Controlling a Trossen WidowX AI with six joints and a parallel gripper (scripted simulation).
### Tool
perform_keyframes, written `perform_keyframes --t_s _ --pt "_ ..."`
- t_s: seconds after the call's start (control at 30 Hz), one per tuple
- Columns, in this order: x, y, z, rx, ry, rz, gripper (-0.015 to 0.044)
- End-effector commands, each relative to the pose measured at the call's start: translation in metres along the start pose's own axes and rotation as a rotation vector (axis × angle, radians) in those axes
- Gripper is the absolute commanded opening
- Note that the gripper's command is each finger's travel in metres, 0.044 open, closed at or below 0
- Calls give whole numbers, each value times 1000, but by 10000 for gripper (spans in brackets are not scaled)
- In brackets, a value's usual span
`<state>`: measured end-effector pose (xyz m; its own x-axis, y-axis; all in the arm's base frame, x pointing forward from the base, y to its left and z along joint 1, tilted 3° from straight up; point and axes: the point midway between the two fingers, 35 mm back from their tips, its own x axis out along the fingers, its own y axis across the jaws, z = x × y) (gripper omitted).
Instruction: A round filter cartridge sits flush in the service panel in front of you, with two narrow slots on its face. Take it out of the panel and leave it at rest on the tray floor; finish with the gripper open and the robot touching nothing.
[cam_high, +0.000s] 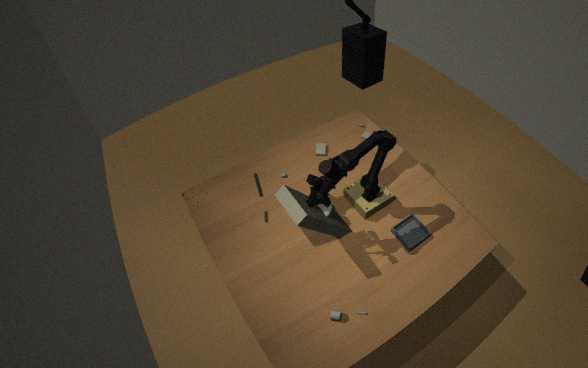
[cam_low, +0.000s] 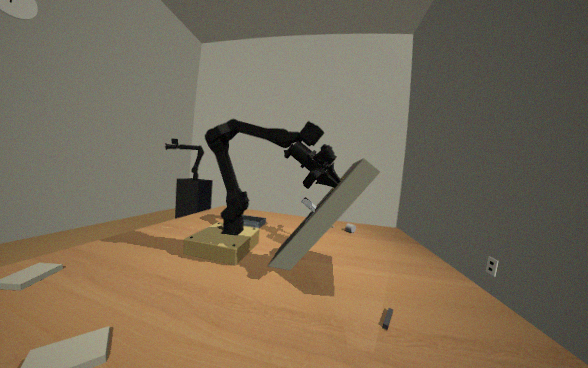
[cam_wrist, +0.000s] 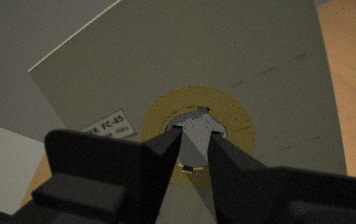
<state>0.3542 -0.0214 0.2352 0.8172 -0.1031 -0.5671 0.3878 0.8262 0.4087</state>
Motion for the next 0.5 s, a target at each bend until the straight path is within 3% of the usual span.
perform_keyframes --t_s 0.0,0.1,0.17,0.47 --pt "0 1 0 0 -1 2 71" --pt "0 1 0 0 -1 2 51" --pt "0 1 0 0 -1 2 0" --pt "4 1 0 -200 1 5 0"
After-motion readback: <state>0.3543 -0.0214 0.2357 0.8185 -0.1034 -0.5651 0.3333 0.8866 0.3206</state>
